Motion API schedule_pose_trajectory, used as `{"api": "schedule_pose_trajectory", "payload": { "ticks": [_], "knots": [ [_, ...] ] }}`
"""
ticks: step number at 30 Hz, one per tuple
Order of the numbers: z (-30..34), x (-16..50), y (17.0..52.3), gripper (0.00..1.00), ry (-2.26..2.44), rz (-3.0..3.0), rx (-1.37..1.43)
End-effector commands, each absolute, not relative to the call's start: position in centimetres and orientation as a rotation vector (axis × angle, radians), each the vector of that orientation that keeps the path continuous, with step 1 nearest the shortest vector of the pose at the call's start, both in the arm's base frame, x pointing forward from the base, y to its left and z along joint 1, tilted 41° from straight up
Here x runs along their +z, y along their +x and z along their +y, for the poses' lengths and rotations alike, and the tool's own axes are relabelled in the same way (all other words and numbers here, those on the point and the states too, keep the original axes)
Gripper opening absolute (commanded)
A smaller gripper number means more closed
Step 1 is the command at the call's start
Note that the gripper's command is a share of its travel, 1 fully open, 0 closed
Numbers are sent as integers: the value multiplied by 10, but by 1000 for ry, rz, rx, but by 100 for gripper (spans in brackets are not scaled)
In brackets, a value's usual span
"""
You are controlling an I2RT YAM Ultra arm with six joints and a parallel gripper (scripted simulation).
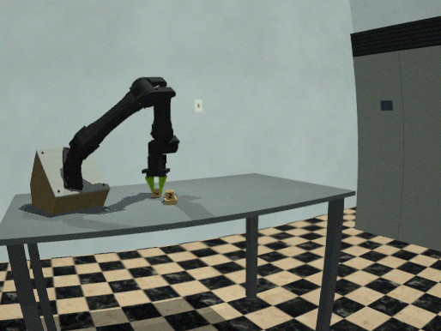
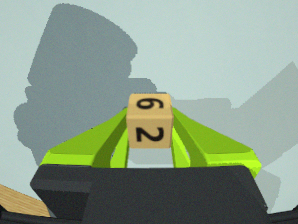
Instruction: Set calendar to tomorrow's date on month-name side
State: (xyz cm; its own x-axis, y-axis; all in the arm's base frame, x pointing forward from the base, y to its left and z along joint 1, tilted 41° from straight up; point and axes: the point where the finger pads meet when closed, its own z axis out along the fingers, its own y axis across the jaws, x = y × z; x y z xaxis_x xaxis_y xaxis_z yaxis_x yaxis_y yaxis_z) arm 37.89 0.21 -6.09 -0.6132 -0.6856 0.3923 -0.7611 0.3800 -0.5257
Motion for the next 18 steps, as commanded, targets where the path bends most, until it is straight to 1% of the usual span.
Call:
{"api": "schedule_pose_trajectory", "payload": {
  "ticks": [1,18],
  "knots": [
    [13,-52,389,26,1360,-2550,1072],
    [12,-53,388,26,1359,-2546,1069]
  ]
}}
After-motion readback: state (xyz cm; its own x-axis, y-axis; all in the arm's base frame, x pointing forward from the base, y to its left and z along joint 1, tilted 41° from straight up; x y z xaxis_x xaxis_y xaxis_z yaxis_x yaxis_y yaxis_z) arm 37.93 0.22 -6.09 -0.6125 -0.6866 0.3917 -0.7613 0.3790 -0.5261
